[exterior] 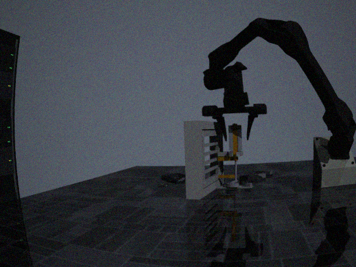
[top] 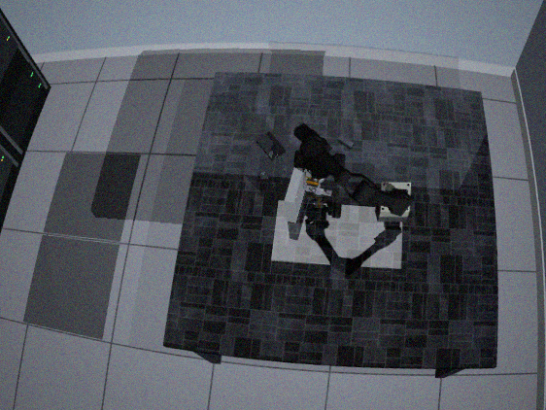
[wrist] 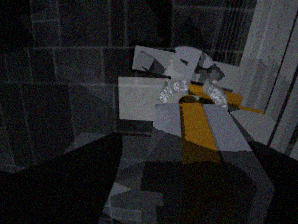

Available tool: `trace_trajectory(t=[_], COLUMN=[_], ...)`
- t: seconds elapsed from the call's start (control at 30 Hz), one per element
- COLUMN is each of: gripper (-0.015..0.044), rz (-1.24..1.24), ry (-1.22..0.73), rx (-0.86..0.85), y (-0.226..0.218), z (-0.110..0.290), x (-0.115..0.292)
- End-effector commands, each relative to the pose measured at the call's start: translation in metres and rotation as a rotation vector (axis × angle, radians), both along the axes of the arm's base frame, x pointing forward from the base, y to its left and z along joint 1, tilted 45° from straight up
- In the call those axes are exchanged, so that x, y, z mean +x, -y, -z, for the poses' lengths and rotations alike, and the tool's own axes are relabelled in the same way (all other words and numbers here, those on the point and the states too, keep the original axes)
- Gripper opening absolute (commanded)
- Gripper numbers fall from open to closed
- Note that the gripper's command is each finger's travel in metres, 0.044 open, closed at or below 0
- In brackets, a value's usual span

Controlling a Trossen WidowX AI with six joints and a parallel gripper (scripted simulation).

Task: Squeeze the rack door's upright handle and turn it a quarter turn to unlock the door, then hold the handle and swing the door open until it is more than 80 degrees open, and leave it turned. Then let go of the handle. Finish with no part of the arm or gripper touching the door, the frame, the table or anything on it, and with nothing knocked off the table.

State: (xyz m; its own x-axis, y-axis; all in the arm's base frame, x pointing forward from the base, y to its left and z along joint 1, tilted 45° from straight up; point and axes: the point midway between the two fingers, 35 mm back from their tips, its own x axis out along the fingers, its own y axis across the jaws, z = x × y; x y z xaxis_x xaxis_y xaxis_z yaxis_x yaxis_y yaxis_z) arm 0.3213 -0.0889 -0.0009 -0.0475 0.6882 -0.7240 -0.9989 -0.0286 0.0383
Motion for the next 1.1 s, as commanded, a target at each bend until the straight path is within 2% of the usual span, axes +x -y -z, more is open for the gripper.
trace_trajectory(t=[0.0, 1.07], gripper=[0.0299, 0.0085], rz=[-0.015, -0.015], ry=[0.021, 0.021], rx=[0.004, 0.004], y=[-0.0038, -0.0038], z=[0.0000, 0.0000], x=[0.0035, 0.0035])
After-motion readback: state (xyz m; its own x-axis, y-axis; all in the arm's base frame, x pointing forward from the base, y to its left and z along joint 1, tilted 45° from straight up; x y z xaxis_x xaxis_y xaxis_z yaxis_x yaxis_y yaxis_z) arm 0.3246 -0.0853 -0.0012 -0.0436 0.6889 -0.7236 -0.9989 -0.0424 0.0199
